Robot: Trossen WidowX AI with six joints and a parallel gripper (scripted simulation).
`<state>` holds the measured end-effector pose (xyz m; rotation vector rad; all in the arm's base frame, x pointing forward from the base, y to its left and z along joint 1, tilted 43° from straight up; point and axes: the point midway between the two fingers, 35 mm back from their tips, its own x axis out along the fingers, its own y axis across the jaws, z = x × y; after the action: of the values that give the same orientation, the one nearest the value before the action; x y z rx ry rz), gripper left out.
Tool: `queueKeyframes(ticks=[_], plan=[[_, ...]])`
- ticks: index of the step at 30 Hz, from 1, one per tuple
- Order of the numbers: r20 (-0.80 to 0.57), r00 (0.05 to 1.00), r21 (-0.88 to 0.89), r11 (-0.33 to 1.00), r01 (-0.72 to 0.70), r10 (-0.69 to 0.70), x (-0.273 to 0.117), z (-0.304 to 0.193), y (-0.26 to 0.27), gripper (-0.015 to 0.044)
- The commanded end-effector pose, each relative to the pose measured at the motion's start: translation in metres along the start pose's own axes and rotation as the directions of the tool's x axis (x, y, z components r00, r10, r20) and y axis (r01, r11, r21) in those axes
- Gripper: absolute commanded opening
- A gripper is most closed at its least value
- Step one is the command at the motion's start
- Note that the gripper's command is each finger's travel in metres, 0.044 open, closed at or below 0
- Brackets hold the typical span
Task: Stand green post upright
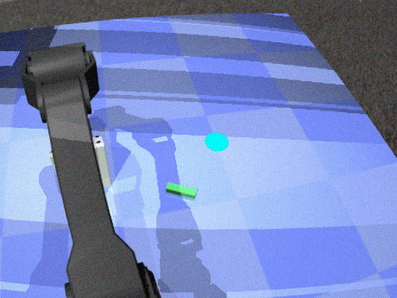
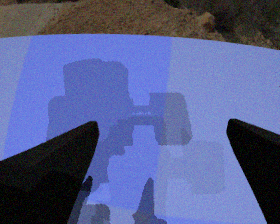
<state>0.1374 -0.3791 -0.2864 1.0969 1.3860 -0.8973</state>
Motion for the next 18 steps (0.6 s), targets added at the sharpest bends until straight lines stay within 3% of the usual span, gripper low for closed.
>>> queueKeyframes(ticks=[1, 7, 18], plan=[[-0.002, 1.0, -0.003, 1.0, -0.001, 0.001, -0.001, 0.0, 0.001, 0.0374], [-0.078, 0.997, -0.127, 0.991, -0.037, 0.027, -0.027, -0.027, 0.048, 0.0233], [-0.266, 0.962, -0.398, 0.903, -0.16, 0.053, -0.091, -0.109, 0.139, 0.0233]])
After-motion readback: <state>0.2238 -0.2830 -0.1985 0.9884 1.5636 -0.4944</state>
